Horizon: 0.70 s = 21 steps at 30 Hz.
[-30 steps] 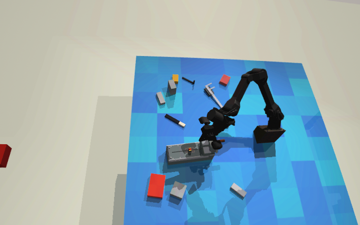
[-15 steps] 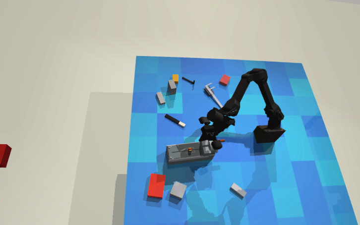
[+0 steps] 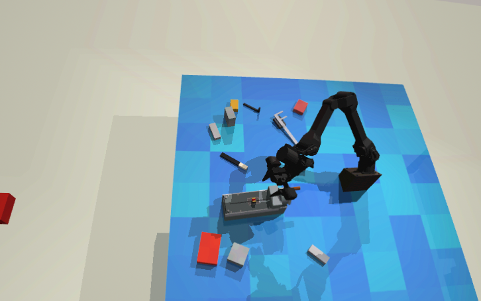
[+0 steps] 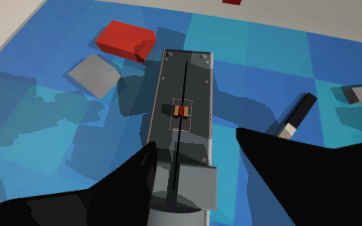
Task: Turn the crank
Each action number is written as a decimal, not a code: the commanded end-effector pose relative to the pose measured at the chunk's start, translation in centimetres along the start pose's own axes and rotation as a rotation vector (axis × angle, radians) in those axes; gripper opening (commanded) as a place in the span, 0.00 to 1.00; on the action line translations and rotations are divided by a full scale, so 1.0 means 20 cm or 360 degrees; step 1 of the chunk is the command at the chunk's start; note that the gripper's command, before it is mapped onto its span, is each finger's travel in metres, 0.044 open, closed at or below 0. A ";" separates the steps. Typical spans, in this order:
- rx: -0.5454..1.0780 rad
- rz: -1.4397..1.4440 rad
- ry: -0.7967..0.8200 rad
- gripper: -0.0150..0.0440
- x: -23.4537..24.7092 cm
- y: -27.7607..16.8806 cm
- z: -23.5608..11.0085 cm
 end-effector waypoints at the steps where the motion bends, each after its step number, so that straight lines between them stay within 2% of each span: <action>1: 0.0001 0.0000 -0.0002 1.00 0.00 0.00 0.00; 2: 0.0001 0.0000 -0.0002 1.00 0.00 0.00 0.00; 18: 0.0001 0.0000 -0.0002 0.29 0.00 0.00 0.00; 19: 0.0001 0.0000 -0.0002 0.25 0.00 0.00 0.00; 21: 0.0001 0.0000 -0.0002 0.25 0.00 0.00 0.00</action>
Point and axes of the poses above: the point midway between the two fingers, 35 mm back from their tips, its own z axis out along the fingers, its own x axis across the jaws, y = z × x, the point moved 10 cm from there along -z, back along the fingers, and after that the axes turned 2 degrees about z, right-handed, at the moved point
